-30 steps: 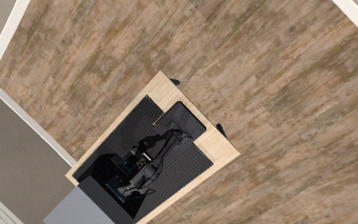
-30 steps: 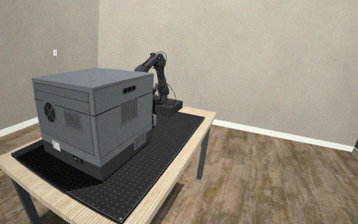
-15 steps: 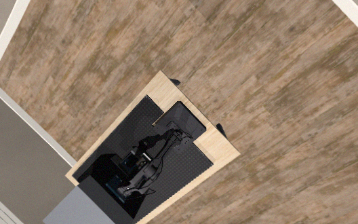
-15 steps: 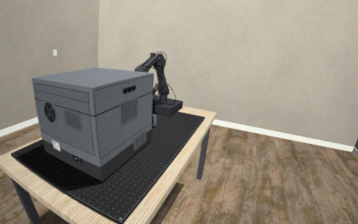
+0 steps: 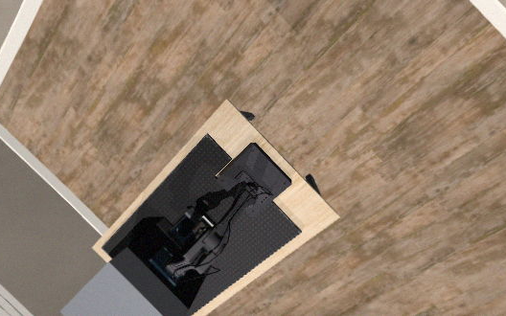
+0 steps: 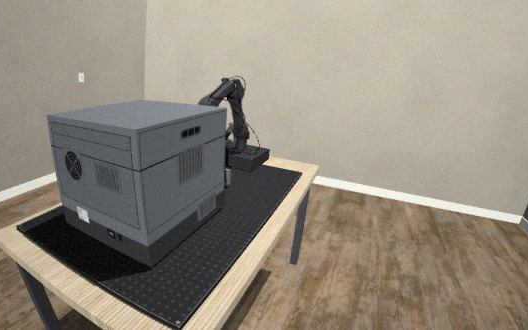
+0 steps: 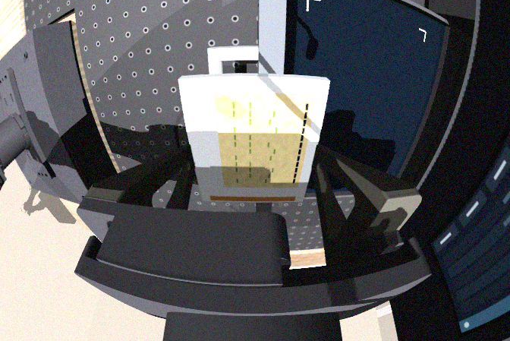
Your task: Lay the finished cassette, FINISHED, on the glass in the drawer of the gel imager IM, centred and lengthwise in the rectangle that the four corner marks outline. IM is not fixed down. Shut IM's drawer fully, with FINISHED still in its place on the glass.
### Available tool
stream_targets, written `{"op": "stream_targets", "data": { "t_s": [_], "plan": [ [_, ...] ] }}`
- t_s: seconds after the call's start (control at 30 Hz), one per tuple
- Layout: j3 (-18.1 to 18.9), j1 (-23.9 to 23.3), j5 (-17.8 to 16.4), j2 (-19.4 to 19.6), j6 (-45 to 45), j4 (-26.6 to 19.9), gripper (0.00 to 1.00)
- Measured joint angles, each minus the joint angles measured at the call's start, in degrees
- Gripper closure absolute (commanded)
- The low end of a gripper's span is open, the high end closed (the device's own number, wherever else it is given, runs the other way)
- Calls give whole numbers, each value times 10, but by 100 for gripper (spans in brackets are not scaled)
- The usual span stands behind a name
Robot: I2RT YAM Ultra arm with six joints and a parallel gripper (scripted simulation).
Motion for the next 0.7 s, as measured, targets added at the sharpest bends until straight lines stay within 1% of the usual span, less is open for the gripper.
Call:
{"op": "stream_targets", "data": {
  "t_s": [0.3,0.47,0.7],
  "plan": [
    [37,0,0,29,-2,-7,100],
    [50,0,0,37,0,-11,100],
    [81,0,0,59,-1,-19,100]
  ]
}}
